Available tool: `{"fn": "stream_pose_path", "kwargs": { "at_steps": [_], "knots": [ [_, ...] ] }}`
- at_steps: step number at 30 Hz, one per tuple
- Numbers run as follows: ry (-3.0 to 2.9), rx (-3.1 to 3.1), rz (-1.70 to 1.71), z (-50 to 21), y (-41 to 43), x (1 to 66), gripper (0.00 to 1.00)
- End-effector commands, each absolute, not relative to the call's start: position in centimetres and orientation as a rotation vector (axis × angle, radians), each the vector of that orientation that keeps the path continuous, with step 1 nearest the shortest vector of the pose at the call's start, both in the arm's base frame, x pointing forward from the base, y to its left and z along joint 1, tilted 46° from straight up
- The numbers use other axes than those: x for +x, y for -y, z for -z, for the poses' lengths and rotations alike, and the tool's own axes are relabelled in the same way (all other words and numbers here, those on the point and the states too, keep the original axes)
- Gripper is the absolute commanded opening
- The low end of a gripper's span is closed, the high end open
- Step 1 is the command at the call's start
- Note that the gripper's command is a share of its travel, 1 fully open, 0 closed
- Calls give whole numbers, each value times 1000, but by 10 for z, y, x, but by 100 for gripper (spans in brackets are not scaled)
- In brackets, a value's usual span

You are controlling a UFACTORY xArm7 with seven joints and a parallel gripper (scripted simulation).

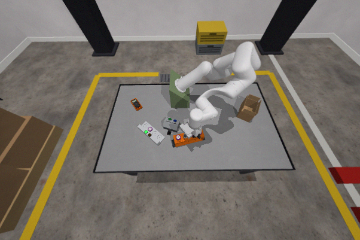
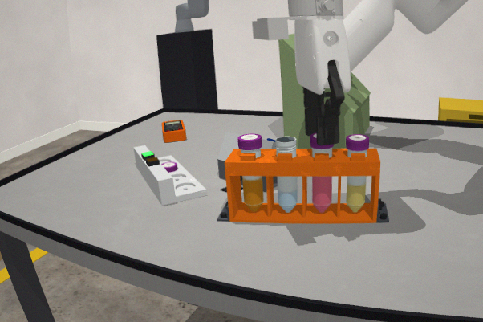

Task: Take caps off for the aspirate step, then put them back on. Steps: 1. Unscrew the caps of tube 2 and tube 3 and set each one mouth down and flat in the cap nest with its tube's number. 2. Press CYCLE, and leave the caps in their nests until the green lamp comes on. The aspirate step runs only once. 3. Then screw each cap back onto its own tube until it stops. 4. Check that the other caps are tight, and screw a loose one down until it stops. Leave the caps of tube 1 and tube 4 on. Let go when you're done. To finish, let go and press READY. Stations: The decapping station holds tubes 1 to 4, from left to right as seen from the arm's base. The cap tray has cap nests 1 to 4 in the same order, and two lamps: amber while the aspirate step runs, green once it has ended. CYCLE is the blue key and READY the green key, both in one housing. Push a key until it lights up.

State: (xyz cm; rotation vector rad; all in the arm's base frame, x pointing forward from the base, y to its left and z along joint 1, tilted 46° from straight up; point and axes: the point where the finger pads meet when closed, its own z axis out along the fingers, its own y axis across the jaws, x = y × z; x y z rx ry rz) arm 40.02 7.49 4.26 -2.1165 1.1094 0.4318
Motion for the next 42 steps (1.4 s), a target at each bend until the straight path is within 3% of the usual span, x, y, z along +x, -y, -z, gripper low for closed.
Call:
{"fn": "stream_pose_path", "kwargs": {
  "at_steps": [1, 25, 26, 42],
  "knots": [
    [-1112, -2115, -425, -44, -73, 402, 46],
    [-1112, -2115, -426, -38, -78, 402, 46],
    [-1112, -2115, -426, -38, -78, 402, 0],
    [-1185, -2083, -457, -38, -78, 402, 0]
  ]
}}
